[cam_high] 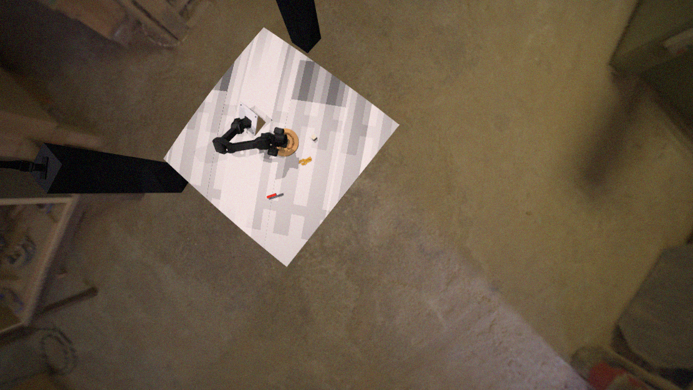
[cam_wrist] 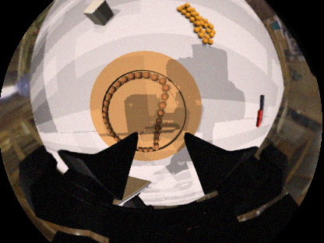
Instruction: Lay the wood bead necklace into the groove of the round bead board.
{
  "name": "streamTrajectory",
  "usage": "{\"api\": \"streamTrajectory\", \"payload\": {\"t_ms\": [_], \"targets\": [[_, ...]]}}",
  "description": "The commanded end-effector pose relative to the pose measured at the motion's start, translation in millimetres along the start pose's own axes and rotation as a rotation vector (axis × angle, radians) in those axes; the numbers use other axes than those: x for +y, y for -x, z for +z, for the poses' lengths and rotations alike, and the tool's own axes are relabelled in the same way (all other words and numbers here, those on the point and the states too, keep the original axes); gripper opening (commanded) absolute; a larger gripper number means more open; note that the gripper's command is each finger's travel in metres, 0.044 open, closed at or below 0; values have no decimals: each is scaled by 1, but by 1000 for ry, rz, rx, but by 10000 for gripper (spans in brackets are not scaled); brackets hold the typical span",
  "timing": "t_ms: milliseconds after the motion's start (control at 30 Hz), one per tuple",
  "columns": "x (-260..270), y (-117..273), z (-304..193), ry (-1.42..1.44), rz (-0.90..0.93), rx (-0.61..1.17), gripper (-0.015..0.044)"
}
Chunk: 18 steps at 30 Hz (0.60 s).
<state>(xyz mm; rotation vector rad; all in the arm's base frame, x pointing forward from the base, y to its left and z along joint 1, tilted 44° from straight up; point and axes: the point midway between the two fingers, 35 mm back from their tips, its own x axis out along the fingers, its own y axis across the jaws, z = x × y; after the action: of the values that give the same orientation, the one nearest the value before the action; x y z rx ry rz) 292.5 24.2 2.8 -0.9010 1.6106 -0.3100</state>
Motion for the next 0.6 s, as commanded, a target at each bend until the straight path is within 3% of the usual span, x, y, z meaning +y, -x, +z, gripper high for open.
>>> {"api": "streamTrajectory", "payload": {"t_ms": [0, 67, 200, 567], "targets": [[-2, 8, 24, 62, 2, -2, 151], [-4, 12, 38, 100, 2, -3, 120], [-5, 17, 60, 161, 2, -4, 120], [-4, 9, 61, 159, 5, -12, 120]]}}
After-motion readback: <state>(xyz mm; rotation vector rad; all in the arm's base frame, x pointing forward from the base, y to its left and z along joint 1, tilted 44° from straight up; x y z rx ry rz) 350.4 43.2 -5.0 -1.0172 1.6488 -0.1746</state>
